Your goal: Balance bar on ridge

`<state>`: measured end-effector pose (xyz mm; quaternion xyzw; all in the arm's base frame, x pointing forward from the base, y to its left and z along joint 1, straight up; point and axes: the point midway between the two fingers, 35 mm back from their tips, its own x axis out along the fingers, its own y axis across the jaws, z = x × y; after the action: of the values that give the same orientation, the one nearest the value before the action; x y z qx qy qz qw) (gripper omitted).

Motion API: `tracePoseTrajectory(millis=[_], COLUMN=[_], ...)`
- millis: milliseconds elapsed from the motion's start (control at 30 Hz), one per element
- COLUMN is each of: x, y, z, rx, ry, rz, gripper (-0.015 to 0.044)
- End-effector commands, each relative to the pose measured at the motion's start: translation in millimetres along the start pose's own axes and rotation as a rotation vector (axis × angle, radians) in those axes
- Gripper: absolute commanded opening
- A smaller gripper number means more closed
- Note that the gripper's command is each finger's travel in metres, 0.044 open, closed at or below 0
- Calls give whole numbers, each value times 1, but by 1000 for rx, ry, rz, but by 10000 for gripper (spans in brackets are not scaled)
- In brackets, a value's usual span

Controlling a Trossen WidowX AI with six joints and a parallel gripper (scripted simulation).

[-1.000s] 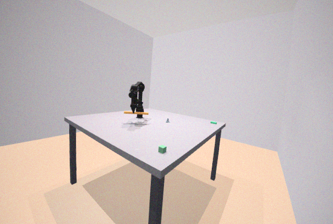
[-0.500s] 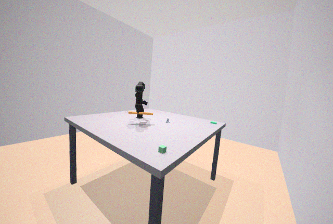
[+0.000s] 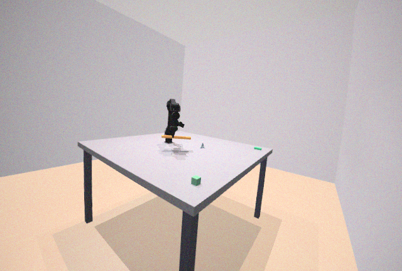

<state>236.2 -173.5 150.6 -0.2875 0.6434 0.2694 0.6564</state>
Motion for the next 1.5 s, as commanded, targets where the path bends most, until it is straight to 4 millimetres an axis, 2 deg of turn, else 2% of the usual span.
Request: tracePoseTrajectory(millis=[0,733,1467], x=[0,-2,-3], y=[-1,10,42], z=[13,92,167], rx=[6,20,33], ry=[2,-6,-14], rz=[1,3,6], gripper=[0,0,0])
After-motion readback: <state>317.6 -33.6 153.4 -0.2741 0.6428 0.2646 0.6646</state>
